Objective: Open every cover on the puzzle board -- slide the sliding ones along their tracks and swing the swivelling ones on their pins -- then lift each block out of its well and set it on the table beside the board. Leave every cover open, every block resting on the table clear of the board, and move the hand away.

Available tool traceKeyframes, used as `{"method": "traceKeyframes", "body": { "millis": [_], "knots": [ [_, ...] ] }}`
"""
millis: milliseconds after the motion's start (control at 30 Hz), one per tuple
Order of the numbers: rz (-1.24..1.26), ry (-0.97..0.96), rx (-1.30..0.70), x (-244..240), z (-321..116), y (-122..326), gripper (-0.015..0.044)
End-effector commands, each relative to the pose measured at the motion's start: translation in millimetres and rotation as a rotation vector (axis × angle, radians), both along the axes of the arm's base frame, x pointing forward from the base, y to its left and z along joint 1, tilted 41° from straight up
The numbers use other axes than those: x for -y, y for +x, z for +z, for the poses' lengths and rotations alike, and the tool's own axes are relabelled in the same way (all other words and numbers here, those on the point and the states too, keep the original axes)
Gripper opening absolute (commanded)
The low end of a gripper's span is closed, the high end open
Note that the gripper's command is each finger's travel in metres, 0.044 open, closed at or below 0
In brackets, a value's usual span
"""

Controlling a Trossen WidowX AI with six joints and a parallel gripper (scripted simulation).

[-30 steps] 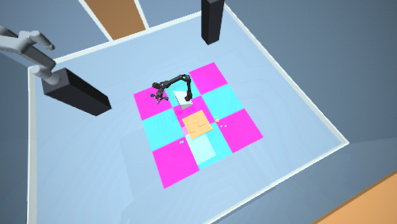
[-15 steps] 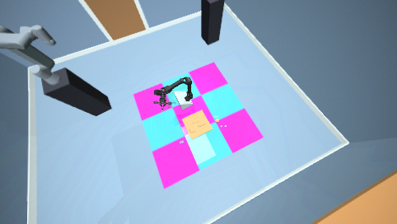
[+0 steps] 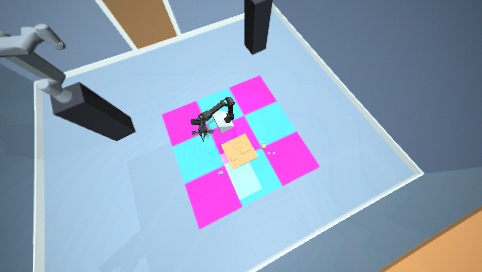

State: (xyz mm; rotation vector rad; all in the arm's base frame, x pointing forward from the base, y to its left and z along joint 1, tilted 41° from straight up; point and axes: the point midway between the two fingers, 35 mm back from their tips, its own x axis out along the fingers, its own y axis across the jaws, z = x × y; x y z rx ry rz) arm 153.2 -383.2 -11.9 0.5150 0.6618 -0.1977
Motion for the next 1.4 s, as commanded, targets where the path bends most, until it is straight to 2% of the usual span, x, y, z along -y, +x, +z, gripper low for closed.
{"method": "traceKeyframes", "body": {
  "millis": [0,733,1367],
  "knots": [
    [0.046,0.021,-0.023,-10.4,-4.3,17.4,0.0000],
    [0.295,0.203,-0.172,-89.3,-23.0,104.6,0.0000],
    [0.552,0.358,-0.409,-181.9,-31.6,164.1,0.0000]
  ]
}}
